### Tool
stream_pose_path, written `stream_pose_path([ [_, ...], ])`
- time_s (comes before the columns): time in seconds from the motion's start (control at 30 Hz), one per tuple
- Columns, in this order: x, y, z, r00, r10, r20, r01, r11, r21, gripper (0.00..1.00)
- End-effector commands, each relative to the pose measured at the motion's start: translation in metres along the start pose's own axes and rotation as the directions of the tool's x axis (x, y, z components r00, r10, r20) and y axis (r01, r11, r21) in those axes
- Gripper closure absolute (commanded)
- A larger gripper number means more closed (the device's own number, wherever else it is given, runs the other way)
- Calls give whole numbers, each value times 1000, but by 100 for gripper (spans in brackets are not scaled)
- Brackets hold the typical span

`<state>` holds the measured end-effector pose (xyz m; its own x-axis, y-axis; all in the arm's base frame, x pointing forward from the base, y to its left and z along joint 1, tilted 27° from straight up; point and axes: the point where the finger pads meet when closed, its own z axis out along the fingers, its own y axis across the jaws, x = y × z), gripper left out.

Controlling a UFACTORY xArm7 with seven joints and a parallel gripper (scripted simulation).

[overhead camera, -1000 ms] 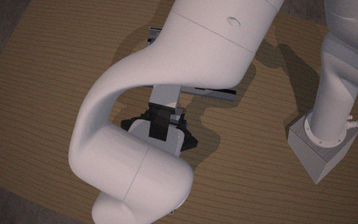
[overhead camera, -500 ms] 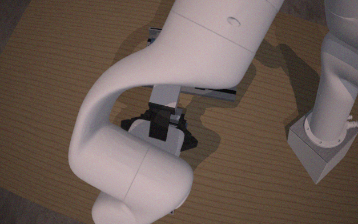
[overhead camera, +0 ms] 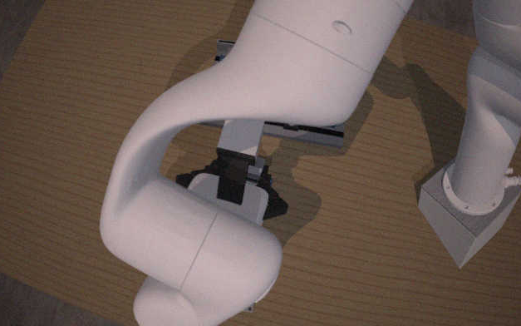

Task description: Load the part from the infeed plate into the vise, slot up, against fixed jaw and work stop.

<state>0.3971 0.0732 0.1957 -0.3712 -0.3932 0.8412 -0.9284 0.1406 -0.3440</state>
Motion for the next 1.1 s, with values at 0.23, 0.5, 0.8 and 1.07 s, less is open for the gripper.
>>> stream_pose_path([
  [0.23, 1, 0, -2, 999, 2, 41, -2, 1000, 2, 100],
  [0.5, 1, 0, -2, 996, 2, 95, -2, 1000, 2, 100],
  [0.8, 2, 0, -1, 988, 1, 155, -2, 1000, 2, 100],
  [1.07, 3, 0, -1, 973, 1, 231, -2, 1000, 2, 100],
])
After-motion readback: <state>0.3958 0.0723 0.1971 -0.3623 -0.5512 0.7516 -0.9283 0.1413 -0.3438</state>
